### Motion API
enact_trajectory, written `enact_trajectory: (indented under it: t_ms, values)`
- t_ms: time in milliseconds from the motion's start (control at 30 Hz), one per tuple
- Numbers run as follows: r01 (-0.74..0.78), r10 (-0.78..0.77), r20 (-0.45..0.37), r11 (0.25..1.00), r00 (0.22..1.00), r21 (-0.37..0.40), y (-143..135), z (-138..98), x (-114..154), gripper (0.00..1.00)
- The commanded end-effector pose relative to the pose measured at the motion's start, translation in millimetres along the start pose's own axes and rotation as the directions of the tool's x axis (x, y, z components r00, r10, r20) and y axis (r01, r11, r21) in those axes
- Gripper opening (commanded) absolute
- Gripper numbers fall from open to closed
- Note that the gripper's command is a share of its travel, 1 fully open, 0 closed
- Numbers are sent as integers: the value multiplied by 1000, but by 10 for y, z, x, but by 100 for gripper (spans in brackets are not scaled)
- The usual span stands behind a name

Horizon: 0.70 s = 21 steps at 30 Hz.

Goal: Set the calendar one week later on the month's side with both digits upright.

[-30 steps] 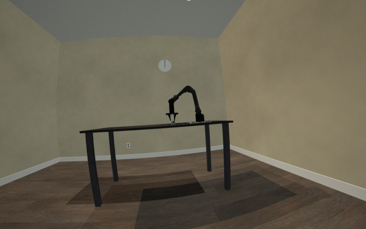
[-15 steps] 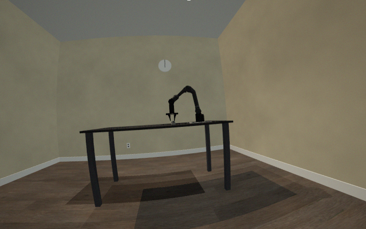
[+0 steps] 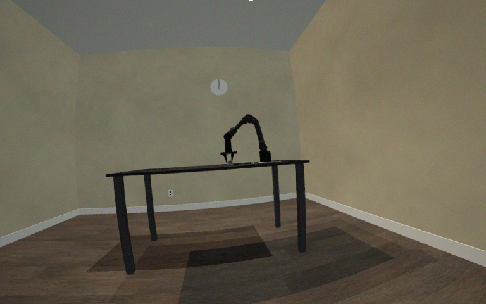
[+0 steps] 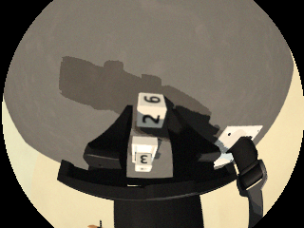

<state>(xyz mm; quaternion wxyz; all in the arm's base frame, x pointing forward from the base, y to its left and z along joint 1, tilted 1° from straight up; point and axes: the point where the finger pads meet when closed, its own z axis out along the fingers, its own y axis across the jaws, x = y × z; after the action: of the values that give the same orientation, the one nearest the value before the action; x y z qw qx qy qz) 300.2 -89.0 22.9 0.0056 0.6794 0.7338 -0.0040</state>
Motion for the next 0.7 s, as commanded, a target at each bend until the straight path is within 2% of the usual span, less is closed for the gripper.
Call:
enact_trajectory:
  t_ms: [0, 233, 667]
  values:
    - [0, 0, 0, 1000, 1000, 3, -7, 41, -1, 59]
    - [0, 0, 0, 1000, 1000, 2, -5, 119, -1, 59]
    - [0, 0, 1, 1000, 1000, 1, -3, 123, -2, 59]
